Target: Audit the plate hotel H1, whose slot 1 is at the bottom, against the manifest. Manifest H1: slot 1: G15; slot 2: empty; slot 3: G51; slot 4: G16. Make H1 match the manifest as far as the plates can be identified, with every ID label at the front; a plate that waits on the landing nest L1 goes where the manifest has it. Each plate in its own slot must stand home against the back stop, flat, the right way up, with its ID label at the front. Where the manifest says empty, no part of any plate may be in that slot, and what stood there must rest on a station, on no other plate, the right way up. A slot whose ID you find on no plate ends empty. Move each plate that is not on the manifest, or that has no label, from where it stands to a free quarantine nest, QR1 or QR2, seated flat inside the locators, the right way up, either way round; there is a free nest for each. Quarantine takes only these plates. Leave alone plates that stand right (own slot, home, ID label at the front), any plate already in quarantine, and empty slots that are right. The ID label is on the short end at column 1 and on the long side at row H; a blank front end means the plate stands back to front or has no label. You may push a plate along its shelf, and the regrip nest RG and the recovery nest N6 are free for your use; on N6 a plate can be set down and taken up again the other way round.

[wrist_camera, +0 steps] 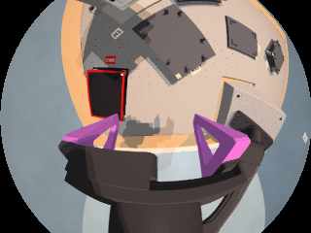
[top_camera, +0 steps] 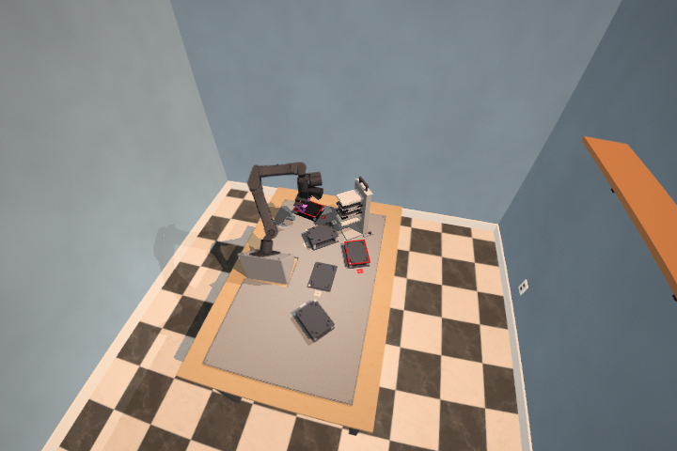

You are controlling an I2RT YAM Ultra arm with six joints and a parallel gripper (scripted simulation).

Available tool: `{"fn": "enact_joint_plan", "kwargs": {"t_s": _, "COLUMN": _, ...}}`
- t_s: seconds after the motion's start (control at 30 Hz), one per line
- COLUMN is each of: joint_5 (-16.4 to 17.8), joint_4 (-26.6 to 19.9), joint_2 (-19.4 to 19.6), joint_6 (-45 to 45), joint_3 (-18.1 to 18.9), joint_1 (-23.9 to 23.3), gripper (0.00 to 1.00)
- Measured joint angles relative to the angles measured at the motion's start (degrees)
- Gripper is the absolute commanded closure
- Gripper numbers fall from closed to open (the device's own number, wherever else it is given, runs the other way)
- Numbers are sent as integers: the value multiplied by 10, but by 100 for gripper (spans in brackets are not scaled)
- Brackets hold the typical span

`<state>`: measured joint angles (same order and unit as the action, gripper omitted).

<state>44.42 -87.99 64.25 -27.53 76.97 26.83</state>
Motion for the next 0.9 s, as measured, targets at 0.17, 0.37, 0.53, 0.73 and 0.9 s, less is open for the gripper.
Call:
{"fn": "enact_joint_plan", "kwargs": {"t_s": 0.17, "joint_5": 0, "joint_4": 0, "joint_2": 0, "joint_6": 0, "joint_3": 0, "joint_1": 0, "gripper": 0}}
{"fn": "enact_joint_plan", "kwargs": {"t_s": 0.37, "joint_5": 0, "joint_4": 0, "joint_2": 0, "joint_6": 0, "joint_3": 0, "joint_1": 0, "gripper": 0}}
{"fn": "enact_joint_plan", "kwargs": {"t_s": 0.53, "joint_5": 0, "joint_4": 0, "joint_2": 0, "joint_6": 0, "joint_3": 0, "joint_1": 0, "gripper": 0}}
{"fn": "enact_joint_plan", "kwargs": {"t_s": 0.73, "joint_5": -5, "joint_4": 2, "joint_2": 7, "joint_6": 7, "joint_3": 0, "joint_1": -7, "gripper": 100}}
{"fn": "enact_joint_plan", "kwargs": {"t_s": 0.9, "joint_5": -11, "joint_4": 4, "joint_2": 39, "joint_6": 29, "joint_3": 5, "joint_1": -28, "gripper": 100}}
